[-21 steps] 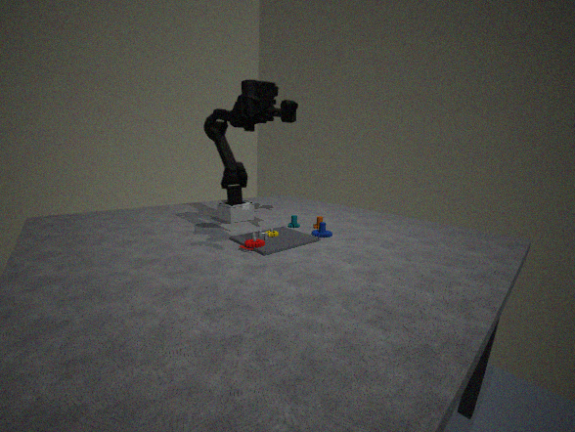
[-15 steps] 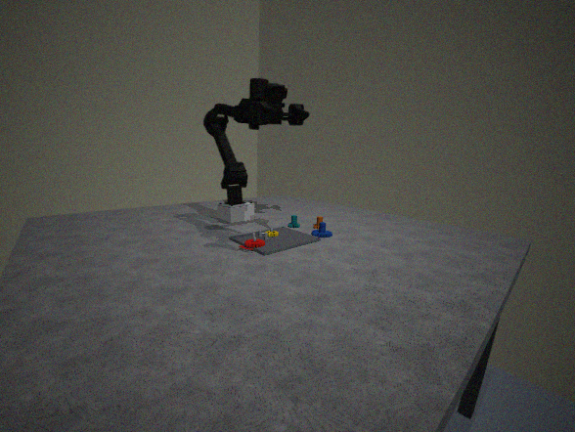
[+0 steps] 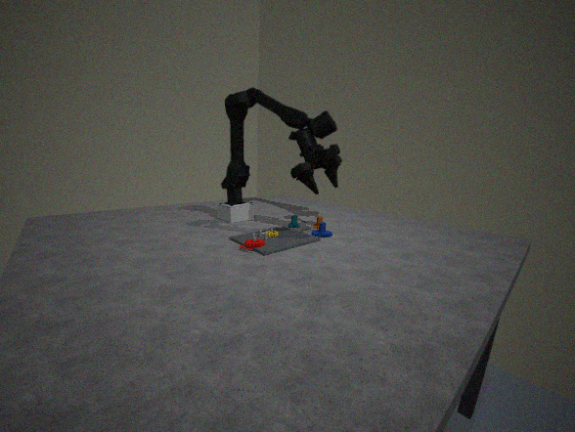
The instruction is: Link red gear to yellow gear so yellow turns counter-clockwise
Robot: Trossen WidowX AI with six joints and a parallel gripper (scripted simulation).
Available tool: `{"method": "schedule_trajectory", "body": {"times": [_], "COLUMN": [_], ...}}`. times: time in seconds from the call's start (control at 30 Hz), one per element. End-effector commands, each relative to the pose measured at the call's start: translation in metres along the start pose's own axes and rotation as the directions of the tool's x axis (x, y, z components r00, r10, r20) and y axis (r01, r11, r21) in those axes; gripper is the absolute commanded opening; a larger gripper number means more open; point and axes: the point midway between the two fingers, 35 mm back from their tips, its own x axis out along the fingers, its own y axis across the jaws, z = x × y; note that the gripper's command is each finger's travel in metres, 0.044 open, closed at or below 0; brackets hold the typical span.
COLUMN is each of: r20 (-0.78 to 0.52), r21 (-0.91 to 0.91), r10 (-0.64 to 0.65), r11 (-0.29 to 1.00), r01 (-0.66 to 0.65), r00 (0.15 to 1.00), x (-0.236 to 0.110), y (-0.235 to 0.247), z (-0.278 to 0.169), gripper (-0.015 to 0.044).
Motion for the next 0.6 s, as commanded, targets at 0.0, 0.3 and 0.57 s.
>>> {"method": "schedule_trajectory", "body": {"times": [0.0,0.3,0.57], "r20": [-0.234,-0.43,-0.43], "r21": [-0.003,-0.038,-0.038], "r10": [-0.073,-0.175,-0.175], "r11": [0.997,0.984,0.984], "r01": [0.074,0.176,0.176], "r00": [0.97,0.886,0.886], "x": [0.026,0.046,0.06], "y": [0.018,0.031,0.029], "z": [-0.04,-0.074,-0.08], "gripper": [0.044,0.044,0.044]}}
